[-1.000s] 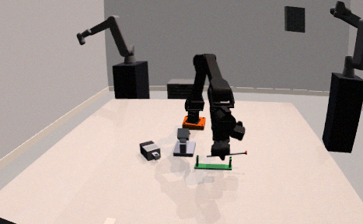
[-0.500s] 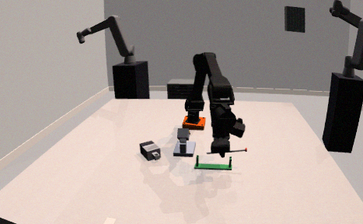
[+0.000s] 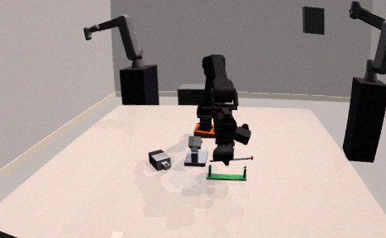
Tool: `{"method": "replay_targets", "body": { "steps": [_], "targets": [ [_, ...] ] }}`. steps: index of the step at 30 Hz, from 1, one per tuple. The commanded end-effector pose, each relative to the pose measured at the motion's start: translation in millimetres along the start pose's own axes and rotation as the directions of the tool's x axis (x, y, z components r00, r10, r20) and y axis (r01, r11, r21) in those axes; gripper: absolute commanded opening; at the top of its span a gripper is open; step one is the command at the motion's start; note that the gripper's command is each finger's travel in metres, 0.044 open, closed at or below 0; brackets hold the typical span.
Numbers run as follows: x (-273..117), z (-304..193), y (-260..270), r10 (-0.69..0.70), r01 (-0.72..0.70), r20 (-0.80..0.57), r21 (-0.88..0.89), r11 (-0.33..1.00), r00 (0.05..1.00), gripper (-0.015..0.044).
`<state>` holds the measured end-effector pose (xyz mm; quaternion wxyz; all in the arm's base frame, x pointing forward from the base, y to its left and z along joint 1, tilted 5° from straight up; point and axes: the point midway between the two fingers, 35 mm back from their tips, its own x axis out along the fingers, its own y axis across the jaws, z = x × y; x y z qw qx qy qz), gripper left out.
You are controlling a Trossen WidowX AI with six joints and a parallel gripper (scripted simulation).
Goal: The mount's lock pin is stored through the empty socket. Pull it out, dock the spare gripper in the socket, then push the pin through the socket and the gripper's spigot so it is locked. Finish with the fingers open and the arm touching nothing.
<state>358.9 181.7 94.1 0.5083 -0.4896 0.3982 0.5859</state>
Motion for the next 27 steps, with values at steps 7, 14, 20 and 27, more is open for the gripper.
{"method": "replay_targets", "body": {
  "steps": [7,14,20,27],
  "targets": [
    [-12,-21,-3,-0.005,0.005,0.004,-0.010,1.000,1.000,0.0000],
    [-3,-22,-3,-0.001,0.001,0.000,-0.010,1.000,1.000,0.0000],
    [5,-23,-3,-0.005,0.005,-0.001,-0.011,1.000,1.000,0.0000],
    [15,-24,-4,-0.015,0.015,0.001,-0.011,1.000,1.000,0.0000]
  ]
}}
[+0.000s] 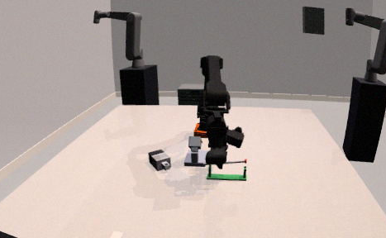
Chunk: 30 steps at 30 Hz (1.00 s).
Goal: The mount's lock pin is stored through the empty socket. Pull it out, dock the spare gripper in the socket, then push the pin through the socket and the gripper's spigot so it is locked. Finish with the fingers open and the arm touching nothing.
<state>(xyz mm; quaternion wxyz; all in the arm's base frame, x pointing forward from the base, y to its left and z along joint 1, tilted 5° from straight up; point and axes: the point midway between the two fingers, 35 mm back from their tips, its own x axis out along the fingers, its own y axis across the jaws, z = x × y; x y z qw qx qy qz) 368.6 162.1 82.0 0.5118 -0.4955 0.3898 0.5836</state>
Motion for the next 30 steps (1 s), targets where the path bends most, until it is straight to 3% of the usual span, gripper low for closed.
{"method": "replay_targets", "body": {
  "steps": [1,30],
  "targets": [
    [9,-2,2,0.003,-0.003,-0.001,0.000,1.000,1.000,0.0000],
    [23,-4,2,-0.007,0.007,0.001,-0.002,1.000,1.000,0.0000]
  ]
}}
